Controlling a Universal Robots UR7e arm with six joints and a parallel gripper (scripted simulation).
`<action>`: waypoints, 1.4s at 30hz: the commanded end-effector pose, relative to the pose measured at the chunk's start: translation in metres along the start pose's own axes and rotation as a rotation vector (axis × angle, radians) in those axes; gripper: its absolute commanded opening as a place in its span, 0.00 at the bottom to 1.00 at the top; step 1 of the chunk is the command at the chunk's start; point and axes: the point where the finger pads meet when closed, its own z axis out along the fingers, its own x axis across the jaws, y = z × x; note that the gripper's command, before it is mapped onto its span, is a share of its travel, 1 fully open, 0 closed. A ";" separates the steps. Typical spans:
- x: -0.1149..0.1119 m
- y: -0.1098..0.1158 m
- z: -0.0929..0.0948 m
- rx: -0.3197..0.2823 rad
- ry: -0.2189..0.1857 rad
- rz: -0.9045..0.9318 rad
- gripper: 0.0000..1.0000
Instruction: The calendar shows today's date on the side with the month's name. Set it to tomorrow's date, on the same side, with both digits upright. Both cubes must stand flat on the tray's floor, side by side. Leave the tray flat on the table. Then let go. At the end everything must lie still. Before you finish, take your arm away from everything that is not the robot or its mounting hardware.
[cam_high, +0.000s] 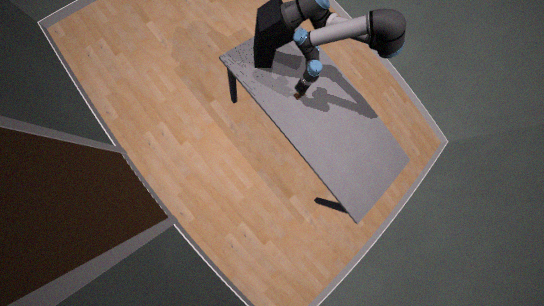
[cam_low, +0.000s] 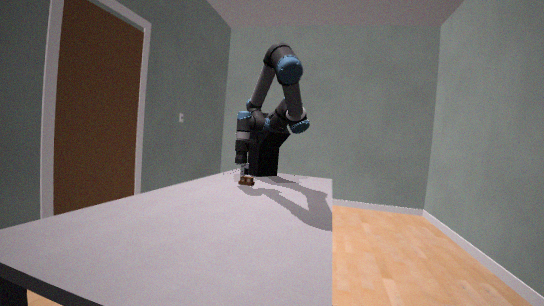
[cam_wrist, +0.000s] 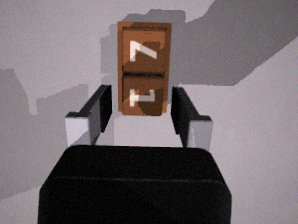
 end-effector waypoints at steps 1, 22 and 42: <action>0.000 0.000 0.000 -0.001 0.001 0.000 0.90; 0.000 0.000 0.024 -0.001 0.001 0.000 0.90; 0.000 0.000 0.030 -0.001 0.001 0.000 0.90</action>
